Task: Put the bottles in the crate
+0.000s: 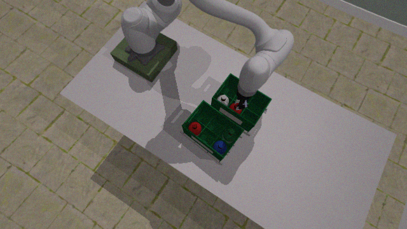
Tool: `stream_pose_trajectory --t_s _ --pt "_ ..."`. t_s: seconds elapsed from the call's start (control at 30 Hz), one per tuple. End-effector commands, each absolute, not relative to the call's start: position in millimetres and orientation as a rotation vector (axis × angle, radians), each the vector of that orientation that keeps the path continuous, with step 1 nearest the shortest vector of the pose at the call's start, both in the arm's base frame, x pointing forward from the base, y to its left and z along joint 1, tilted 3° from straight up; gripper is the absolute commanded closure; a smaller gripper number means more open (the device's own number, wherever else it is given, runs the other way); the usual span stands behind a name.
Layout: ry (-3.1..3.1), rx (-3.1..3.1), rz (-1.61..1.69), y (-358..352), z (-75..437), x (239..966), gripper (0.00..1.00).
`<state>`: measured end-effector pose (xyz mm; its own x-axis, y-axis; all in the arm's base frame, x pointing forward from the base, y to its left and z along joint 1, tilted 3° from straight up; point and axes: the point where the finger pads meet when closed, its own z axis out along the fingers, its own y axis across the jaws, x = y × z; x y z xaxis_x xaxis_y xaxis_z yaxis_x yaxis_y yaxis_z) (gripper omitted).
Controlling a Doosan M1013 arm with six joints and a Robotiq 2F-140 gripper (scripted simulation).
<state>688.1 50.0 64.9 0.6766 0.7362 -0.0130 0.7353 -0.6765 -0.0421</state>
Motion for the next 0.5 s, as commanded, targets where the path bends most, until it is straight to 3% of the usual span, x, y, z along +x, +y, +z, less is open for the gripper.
stream_pose_trajectory --t_s 0.0,0.07,0.1,0.47 --pt "-1.245 -2.842 0.047 53.3 61.3 686.4 1.0" --pt "-1.245 -2.842 0.047 53.3 61.3 686.4 1.0" --pt "-1.245 -2.842 0.047 53.3 59.0 686.3 0.62" --pt "-1.245 -2.842 0.047 53.3 59.0 686.3 0.62"
